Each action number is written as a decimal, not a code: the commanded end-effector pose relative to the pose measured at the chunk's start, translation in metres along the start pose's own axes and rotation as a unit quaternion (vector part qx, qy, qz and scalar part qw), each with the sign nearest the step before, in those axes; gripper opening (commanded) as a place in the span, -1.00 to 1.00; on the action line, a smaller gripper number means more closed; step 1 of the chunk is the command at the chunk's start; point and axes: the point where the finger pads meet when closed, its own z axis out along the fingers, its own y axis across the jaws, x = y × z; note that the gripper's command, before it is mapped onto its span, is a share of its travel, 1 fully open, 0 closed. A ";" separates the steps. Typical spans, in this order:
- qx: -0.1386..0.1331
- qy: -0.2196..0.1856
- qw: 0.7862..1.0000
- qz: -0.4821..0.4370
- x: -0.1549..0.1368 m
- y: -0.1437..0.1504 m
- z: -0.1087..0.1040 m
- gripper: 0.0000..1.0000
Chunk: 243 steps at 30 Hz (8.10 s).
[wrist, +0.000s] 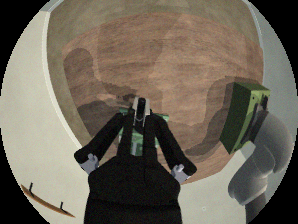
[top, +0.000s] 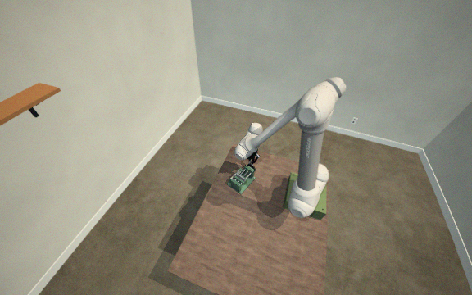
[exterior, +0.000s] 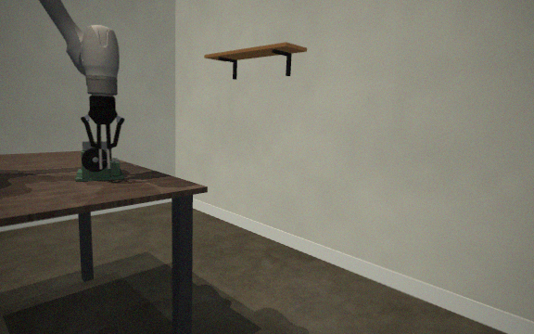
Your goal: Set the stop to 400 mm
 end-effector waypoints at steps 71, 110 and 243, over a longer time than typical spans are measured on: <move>0.000 0.000 1.000 0.000 0.000 0.025 -0.035 -0.92; 0.000 0.000 1.000 0.000 0.000 0.055 -0.004 -0.92; 0.000 0.000 1.000 0.000 0.000 0.043 0.016 -0.92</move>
